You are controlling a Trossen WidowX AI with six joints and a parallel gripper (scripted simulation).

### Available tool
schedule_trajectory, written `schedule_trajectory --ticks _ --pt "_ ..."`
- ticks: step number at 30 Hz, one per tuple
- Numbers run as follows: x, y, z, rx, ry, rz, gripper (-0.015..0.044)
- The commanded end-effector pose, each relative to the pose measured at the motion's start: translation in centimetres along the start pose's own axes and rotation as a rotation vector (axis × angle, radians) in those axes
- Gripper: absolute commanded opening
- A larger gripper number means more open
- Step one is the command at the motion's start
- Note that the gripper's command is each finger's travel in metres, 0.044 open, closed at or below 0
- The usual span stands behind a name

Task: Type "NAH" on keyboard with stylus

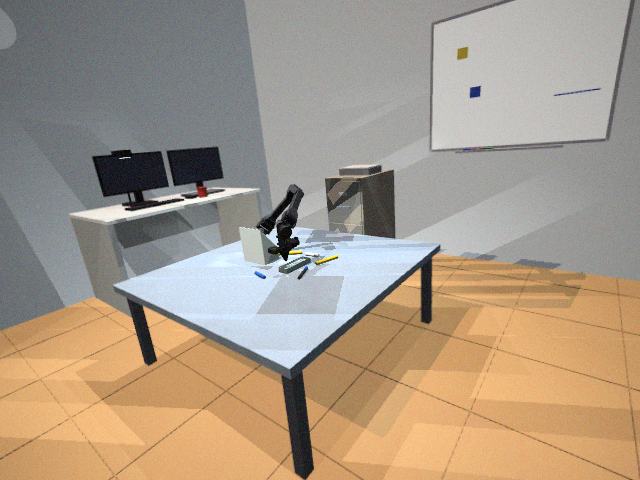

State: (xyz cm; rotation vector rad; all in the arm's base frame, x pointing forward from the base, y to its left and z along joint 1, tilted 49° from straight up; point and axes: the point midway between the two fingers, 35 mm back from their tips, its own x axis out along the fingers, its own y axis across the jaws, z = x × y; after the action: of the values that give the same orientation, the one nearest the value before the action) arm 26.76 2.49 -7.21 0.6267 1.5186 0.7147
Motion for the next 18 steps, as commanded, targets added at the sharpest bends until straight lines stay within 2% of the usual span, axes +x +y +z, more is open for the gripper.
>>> schedule_trajectory --ticks 1,7,13,18 --pt "0.0 0.3 -0.3 0.001 -0.004 0.0 0.0" --pt "0.0 0.5 -0.2 0.001 -0.004 -0.001 0.0" --pt "0.0 7.2 -0.2 0.002 -0.003 0.002 0.0" --pt "0.1 7.5 -0.2 0.002 -0.003 0.003 0.0"
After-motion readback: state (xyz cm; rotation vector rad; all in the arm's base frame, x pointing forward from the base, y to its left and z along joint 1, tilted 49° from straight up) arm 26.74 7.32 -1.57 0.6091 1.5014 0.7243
